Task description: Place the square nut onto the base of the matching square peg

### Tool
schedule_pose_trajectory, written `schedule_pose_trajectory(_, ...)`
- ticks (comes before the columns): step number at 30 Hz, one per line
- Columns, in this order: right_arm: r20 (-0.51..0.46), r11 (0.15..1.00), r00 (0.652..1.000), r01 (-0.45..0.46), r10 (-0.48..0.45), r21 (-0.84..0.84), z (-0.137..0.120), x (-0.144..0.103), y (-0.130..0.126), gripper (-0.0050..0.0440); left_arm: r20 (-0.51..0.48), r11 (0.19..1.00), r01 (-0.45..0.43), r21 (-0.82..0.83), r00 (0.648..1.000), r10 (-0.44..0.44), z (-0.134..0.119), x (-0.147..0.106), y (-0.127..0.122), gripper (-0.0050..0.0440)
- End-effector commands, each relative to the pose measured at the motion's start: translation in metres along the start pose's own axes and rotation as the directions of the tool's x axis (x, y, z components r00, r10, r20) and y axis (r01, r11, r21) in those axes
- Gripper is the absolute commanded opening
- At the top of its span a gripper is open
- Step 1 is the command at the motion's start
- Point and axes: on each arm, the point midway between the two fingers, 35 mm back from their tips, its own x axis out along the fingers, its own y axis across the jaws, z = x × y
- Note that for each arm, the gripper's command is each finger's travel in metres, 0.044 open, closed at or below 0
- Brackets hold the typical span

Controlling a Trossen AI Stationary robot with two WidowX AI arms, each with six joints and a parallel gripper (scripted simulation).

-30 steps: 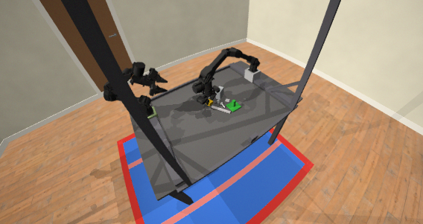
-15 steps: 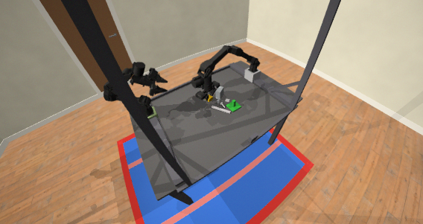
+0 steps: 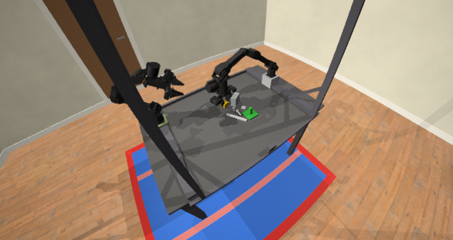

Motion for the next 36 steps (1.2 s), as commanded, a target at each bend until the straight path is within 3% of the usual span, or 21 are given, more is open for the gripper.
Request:
schedule_pose_trajectory(1,0.008,0.998,0.998,-0.065,0.065,-0.018,-0.032,-0.034,0.000,0.0158,0.012,1.000,0.025,0.013,1.000,-0.025,0.038,0.020,-0.008,0.0440)
schedule_pose_trajectory(4,0.009,0.997,0.997,-0.074,0.075,-0.030,-0.065,-0.044,-0.012,0.0158,0.014,0.999,0.041,0.024,0.999,-0.041,0.057,0.039,-0.013,0.0440)
schedule_pose_trajectory(7,0.008,0.997,0.997,-0.076,0.077,-0.033,-0.075,-0.046,-0.016,0.0158,0.014,0.999,0.046,0.027,0.999,-0.046,0.063,0.045,-0.015,0.0440)
schedule_pose_trajectory(10,0.003,0.997,0.997,-0.073,0.073,-0.031,-0.108,-0.051,-0.037,0.0158,0.016,0.997,0.061,0.037,0.998,-0.062,0.079,0.066,-0.020,0.0440)
schedule_pose_trajectory(15,-0.006,0.998,0.998,-0.055,0.055,-0.016,-0.139,-0.051,-0.066,0.0158,0.018,0.996,0.076,0.047,0.997,-0.077,0.093,0.088,-0.025,0.0440)
schedule_pose_trajectory(26,-0.008,0.999,0.999,-0.039,0.039,0.002,-0.153,-0.049,-0.083,0.0158,0.016,0.996,0.078,0.047,0.997,-0.079,0.097,0.095,-0.027,0.0440)
schedule_pose_trajectory(36,-0.009,0.980,0.999,-0.046,0.048,0.194,-0.153,-0.051,-0.081,0.0158,0.009,0.996,0.079,0.047,0.997,-0.079,0.093,0.095,-0.027,0.0440)
